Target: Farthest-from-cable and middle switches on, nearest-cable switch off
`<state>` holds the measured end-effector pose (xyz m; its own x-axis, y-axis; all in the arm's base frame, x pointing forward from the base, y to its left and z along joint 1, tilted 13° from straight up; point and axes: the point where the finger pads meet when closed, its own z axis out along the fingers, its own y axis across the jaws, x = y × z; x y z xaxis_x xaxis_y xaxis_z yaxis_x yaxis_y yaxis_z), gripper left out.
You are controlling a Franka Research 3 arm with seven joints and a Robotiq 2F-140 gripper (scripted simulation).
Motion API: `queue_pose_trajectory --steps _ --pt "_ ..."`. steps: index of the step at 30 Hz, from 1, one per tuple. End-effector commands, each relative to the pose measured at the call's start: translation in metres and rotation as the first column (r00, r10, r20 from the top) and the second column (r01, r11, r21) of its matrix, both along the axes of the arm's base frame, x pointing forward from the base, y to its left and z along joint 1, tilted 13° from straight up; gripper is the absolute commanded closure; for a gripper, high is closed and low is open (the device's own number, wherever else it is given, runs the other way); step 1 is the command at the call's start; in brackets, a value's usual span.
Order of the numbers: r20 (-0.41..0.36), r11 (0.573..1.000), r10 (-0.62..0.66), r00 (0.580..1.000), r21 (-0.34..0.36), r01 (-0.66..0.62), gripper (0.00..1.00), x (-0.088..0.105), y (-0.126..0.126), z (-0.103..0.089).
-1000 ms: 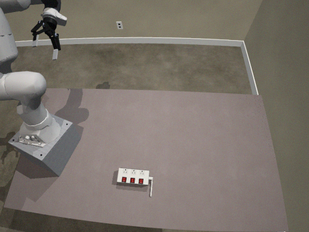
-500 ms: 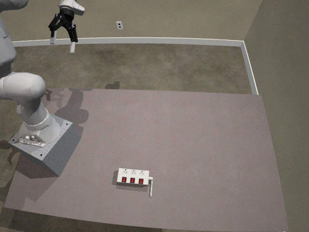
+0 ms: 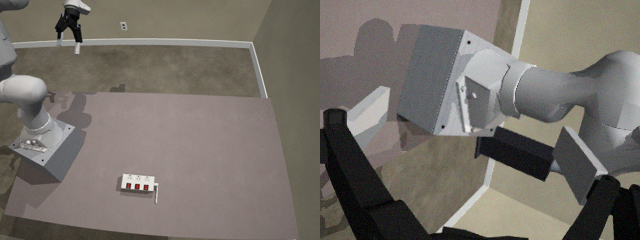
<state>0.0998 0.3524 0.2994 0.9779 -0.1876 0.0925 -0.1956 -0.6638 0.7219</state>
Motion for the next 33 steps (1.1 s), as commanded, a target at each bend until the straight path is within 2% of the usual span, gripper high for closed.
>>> queue_pose_trajectory --steps 1,11,12,31,32,33 --pt "-0.021 1.0 0.024 0.999 0.008 -0.024 0.0 0.001 0.001 -0.001" --pt "-0.021 1.0 0.024 0.999 0.008 -0.024 0.0 0.001 0.001 -0.001" --pt "-0.037 0.998 0.028 0.999 0.059 -0.026 0.0 0.026 0.0 0.004" --pt "-0.037 0.998 0.028 0.999 0.059 -0.026 0.0 0.026 0.0 0.004" --pt "-0.051 0.993 0.036 0.998 0.112 -0.03 0.0 0.053 -0.003 0.01" --pt "-0.051 0.993 0.036 0.998 0.112 -0.03 0.0 0.053 -0.003 0.01"
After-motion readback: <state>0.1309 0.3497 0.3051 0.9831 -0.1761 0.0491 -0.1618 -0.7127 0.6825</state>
